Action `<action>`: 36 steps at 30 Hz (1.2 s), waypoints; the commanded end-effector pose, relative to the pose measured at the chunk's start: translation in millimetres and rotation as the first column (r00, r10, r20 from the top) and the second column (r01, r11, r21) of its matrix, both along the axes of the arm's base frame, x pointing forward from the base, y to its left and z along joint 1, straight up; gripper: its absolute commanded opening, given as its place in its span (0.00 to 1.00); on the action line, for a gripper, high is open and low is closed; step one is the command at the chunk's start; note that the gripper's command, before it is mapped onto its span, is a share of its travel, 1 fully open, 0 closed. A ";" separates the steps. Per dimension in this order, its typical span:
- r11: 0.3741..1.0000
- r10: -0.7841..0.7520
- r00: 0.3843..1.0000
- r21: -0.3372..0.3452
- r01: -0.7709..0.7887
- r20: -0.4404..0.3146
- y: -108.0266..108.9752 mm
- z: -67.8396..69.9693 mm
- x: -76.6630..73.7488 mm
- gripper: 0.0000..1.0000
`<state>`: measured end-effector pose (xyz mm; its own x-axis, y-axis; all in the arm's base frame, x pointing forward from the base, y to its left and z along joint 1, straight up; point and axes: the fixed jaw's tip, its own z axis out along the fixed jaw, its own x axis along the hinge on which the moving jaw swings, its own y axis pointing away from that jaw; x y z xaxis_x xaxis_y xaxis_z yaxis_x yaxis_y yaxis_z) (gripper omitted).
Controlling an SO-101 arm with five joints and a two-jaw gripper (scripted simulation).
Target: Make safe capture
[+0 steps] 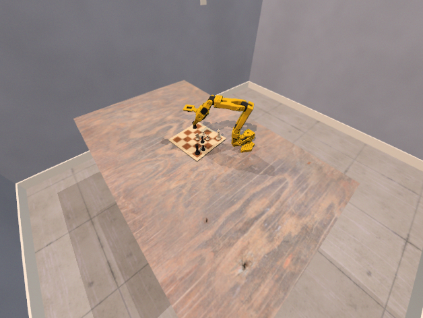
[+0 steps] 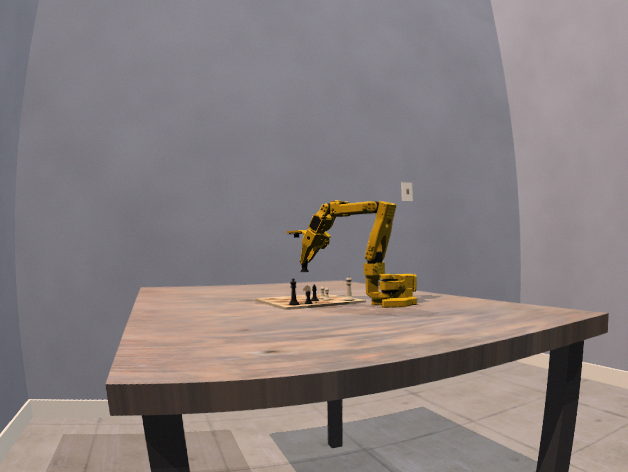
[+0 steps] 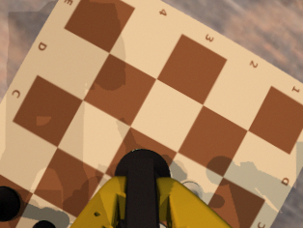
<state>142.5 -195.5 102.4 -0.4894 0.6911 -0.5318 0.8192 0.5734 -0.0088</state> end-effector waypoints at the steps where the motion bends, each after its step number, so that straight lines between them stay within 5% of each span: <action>1: 0.980 0.198 0.980 0.010 -0.198 -0.002 23.9 -1.0 45.9 0.00; 3: 0.980 0.198 0.980 0.010 -0.198 -0.002 23.9 -1.0 45.9 0.00; 9: 0.920 0.392 0.920 0.008 -0.392 0.000 51.6 0.1 99.2 0.00; 14: 0.888 0.461 0.888 0.007 -0.461 0.001 63.5 0.8 122.3 0.00; 36: 0.878 0.478 0.878 0.006 -0.478 0.001 66.7 -1.0 129.3 0.00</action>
<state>268.1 -131.3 102.0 -0.7592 0.3811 -0.5276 0.4530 0.8915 -0.0078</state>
